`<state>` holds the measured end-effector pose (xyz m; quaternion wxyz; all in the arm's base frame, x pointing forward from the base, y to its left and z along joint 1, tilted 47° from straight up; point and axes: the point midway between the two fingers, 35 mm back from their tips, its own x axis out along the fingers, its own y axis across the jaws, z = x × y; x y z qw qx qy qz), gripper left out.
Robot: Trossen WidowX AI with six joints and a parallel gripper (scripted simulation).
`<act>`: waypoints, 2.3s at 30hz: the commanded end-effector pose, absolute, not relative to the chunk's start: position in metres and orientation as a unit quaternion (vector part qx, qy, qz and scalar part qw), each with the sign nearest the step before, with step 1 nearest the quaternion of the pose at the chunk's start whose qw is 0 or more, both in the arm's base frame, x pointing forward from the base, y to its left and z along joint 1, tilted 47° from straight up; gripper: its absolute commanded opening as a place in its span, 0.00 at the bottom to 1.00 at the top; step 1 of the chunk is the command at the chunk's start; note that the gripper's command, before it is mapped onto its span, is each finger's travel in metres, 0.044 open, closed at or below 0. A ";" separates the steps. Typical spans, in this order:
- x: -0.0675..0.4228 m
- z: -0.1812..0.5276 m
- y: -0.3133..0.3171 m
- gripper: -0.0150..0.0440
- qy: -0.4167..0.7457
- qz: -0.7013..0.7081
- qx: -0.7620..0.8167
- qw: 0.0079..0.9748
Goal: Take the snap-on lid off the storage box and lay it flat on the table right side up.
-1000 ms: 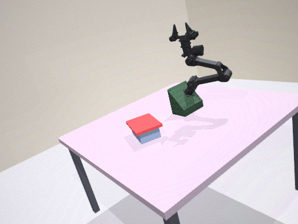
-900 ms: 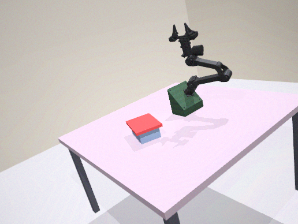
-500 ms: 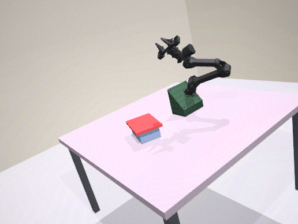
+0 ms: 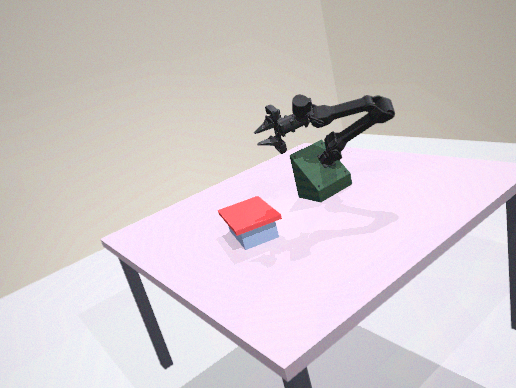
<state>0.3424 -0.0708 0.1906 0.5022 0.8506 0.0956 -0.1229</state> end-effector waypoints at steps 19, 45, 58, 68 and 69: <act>0.312 0.111 0.037 0.65 0.340 -0.229 0.855 0.318; 0.319 0.055 0.094 0.65 0.340 -0.227 0.855 0.318; 0.333 0.043 0.103 0.65 0.340 -0.227 0.856 0.318; 0.342 0.032 0.110 0.65 0.340 -0.227 0.856 0.317; 0.343 0.031 0.111 0.65 0.340 -0.227 0.856 0.317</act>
